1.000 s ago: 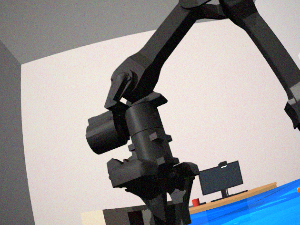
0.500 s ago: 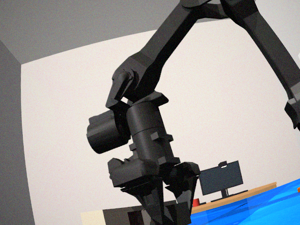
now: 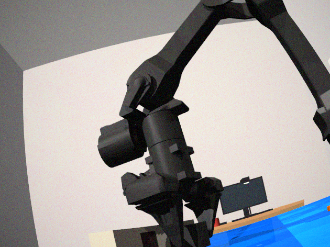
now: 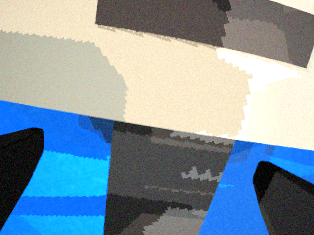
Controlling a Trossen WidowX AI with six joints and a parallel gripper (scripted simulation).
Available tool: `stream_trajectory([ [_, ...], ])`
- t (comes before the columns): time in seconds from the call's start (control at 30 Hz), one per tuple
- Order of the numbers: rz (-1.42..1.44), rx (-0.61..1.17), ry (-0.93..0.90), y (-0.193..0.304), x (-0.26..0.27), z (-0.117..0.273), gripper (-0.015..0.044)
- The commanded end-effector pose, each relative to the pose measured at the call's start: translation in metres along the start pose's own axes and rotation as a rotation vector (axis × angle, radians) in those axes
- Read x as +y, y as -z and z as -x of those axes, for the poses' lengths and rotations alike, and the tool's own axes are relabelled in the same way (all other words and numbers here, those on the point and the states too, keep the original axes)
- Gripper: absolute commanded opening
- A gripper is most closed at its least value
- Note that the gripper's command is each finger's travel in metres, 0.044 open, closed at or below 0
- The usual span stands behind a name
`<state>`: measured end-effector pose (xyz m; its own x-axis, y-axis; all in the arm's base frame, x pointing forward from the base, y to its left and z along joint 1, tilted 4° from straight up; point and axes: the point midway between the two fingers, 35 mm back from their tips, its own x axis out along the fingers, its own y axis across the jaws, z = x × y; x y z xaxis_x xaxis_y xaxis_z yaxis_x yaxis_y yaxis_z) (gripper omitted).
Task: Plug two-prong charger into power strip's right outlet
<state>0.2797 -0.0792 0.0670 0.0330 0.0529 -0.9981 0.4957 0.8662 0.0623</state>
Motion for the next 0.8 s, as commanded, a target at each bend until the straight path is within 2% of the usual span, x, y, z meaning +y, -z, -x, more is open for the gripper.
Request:
stream_trajectory([
  [0.0,-0.003,-0.005,0.002,0.002,0.000,0.000,0.0440],
  [0.77,-0.003,-0.008,0.002,0.021,0.001,-0.001,0.0440],
])
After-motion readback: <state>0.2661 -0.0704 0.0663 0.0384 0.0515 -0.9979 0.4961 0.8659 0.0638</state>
